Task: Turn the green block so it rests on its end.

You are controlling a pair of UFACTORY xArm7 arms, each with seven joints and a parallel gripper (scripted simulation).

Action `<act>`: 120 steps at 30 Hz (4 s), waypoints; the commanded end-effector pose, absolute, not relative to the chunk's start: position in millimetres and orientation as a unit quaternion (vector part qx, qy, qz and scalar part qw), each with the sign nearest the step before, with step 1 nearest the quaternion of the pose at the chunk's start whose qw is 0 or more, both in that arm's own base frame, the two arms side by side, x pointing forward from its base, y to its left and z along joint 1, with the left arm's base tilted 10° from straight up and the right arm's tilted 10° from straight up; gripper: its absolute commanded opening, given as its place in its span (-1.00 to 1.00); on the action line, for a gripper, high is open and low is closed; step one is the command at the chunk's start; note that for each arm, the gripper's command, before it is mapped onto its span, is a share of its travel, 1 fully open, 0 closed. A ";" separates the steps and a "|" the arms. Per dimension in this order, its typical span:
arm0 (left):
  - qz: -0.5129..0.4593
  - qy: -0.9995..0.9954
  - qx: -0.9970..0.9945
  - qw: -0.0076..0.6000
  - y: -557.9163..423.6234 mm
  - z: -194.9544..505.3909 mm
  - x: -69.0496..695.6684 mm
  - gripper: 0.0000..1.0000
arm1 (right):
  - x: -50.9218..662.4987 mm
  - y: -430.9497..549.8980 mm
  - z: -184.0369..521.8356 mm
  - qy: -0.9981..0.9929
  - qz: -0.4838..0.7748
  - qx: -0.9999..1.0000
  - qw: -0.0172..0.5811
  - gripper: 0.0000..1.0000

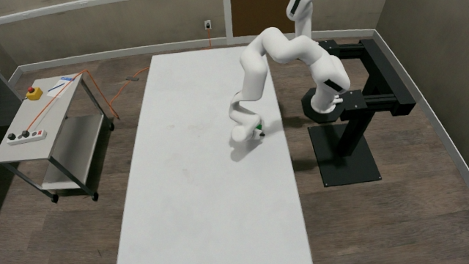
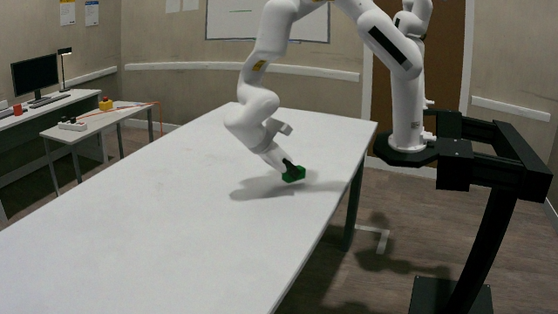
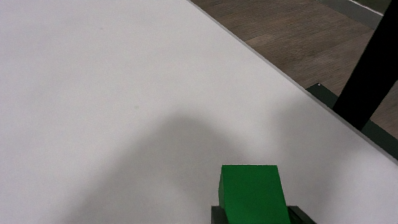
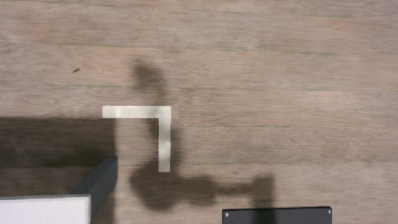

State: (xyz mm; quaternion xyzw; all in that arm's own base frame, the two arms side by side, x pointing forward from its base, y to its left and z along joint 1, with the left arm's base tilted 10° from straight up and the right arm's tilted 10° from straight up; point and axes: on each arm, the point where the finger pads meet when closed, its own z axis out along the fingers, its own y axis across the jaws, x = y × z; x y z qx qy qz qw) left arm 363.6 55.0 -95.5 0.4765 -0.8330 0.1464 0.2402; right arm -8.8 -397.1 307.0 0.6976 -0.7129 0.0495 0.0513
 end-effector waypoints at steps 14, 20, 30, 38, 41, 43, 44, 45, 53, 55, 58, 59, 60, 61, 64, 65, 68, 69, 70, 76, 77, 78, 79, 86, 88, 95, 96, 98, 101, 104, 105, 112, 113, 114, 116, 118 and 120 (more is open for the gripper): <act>0.147 -0.834 0.476 0.239 52.5 -76.0 362.9 -0.33 | -8.8 -398.1 308.9 -0.713 0.051 0.697 0.053 1.00; 0.147 -0.834 0.476 0.239 52.6 -76.0 362.8 -0.33 | -8.8 -398.1 308.9 -0.713 0.051 0.697 0.053 1.00; 0.147 -0.834 0.476 0.239 52.6 -75.9 362.8 -0.33 | -8.8 -398.1 308.9 -0.713 0.051 0.697 0.053 1.00; 0.140 -0.837 0.478 0.227 52.0 -76.6 363.0 -0.33 | -8.8 -398.1 308.9 -0.713 0.051 0.697 0.053 1.00; 0.121 -0.844 0.484 0.196 50.8 -77.5 363.1 -0.33 | -8.8 -398.1 308.9 -0.713 0.051 0.697 0.053 1.00; 0.113 -0.847 0.485 0.183 50.5 -77.4 363.0 -0.33 | -8.8 -398.1 308.9 -0.713 0.051 0.697 0.053 1.00; 0.113 -0.847 0.485 0.183 50.5 -77.4 363.0 -0.33 | -8.8 -398.1 308.9 -0.713 0.051 0.697 0.053 1.00; 0.106 -0.850 0.487 0.170 50.3 -77.2 362.8 -0.33 | -8.8 -398.1 308.9 -0.713 0.051 0.697 0.053 1.00; 0.083 -0.858 0.491 0.128 48.3 -73.8 360.3 -0.33 | -8.8 -398.1 308.9 -0.713 0.051 0.697 0.053 1.00; 0.083 -0.858 0.491 0.128 48.3 -73.8 360.3 -0.33 | -8.8 -398.1 308.9 -0.713 0.051 0.697 0.053 1.00; 0.083 -0.858 0.491 0.128 48.3 -73.8 360.3 -0.33 | -8.8 -398.1 308.9 -0.713 0.051 0.697 0.053 1.00; 0.083 -0.858 0.491 0.128 48.3 -73.8 360.3 -0.33 | -8.8 -398.1 308.9 -0.713 0.051 0.697 0.053 1.00; 0.083 -0.858 0.491 0.128 48.3 -73.8 360.3 -0.33 | -8.8 -398.1 308.9 -0.713 0.051 0.697 0.053 1.00; 0.083 -0.858 0.491 0.128 48.3 -73.8 360.3 -0.33 | -8.8 -398.1 308.9 -0.713 0.051 0.697 0.053 1.00; 0.076 -0.859 0.493 0.117 47.7 -74.7 360.4 -0.33 | -8.8 -398.1 308.9 -0.713 0.051 0.697 0.053 1.00; 0.070 -0.860 0.494 0.108 47.3 -75.3 360.3 -0.33 | -8.8 -398.1 308.9 -0.713 0.051 0.697 0.053 1.00; 0.049 -0.864 0.497 0.072 46.2 -76.2 360.0 -0.33 | -8.8 -398.1 308.9 -0.713 0.051 0.697 0.053 1.00; 0.041 -0.865 0.497 0.059 46.0 -76.0 359.8 -0.33 | -8.8 -398.1 308.9 -0.713 0.051 0.697 0.053 1.00; 0.034 -0.865 0.498 0.046 45.9 -75.6 359.6 -0.33 | -8.8 -398.1 308.9 -0.713 0.051 0.697 0.053 1.00; 0.019 -0.867 0.498 0.015 43.7 -72.9 357.6 -0.33 | -8.8 -398.1 308.9 -0.713 0.051 0.697 0.053 1.00; 0.019 -0.867 0.498 0.015 43.7 -72.9 357.6 -0.33 | -8.8 -398.1 308.9 -0.713 0.051 0.697 0.053 1.00; 0.019 -0.867 0.498 0.015 43.7 -72.9 357.6 -0.33 | -8.8 -398.1 308.9 -0.713 0.051 0.697 0.053 1.00; 0.019 -0.867 0.498 0.015 43.7 -72.9 357.6 -0.33 | -8.8 -398.1 308.9 -0.713 0.051 0.697 0.053 1.00; 0.017 -0.867 0.498 0.013 43.6 -73.0 357.6 -0.33 | -8.8 -398.1 308.9 -0.713 0.051 0.697 0.053 1.00; 0.010 -0.867 0.498 0.002 43.3 -73.5 357.4 -0.33 | -8.8 -398.1 308.9 -0.713 0.051 0.697 0.053 1.00; -0.027 -0.865 0.498 -0.061 42.0 -73.9 356.5 -0.33 | -8.8 -398.1 308.9 -0.713 0.051 0.697 0.053 1.00; -0.034 -0.864 0.498 -0.074 41.7 -73.9 356.3 -0.33 | -8.8 -398.1 308.9 -0.713 0.051 0.697 0.053 1.00; -0.044 -0.862 0.497 -0.093 41.4 -73.5 356.1 -0.33 | -8.8 -398.1 308.9 -0.713 0.051 0.697 0.053 1.00; -0.047 -0.861 0.496 -0.098 39.1 -73.5 354.8 -0.33 | -8.8 -398.1 308.9 -0.713 0.051 0.697 0.053 1.00; -0.047 -0.861 0.496 -0.098 39.1 -73.5 354.8 -0.33 | -8.8 -398.1 308.9 -0.713 0.051 0.697 0.053 1.00; -0.047 -0.861 0.496 -0.098 39.1 -73.5 354.8 -0.33 | -8.8 -398.1 308.9 -0.713 0.051 0.697 0.053 1.00; -0.053 -0.860 0.496 -0.108 38.7 -74.1 354.6 -0.33 | -8.8 -398.1 308.9 -0.713 0.051 0.697 0.053 1.00; -0.059 -0.859 0.495 -0.118 38.4 -74.5 354.4 -0.33 | -8.8 -398.1 308.9 -0.713 0.051 0.697 0.053 1.00; -0.067 -0.856 0.494 -0.132 38.1 -74.6 354.2 -0.33 | -8.8 -398.1 308.9 -0.713 0.051 0.697 0.053 1.00; -0.086 -0.851 0.491 -0.165 37.6 -74.7 353.7 -0.33 | -8.8 -398.1 308.9 -0.713 0.051 0.697 0.053 1.00; -0.101 -0.845 0.489 -0.190 37.1 -75.2 353.2 -0.33 | -8.8 -398.1 308.9 -0.713 0.051 0.697 0.053 1.00; -0.109 -0.842 0.486 -0.206 37.0 -74.7 353.3 -0.33 | -8.8 -398.1 308.9 -0.713 0.051 0.697 0.053 1.00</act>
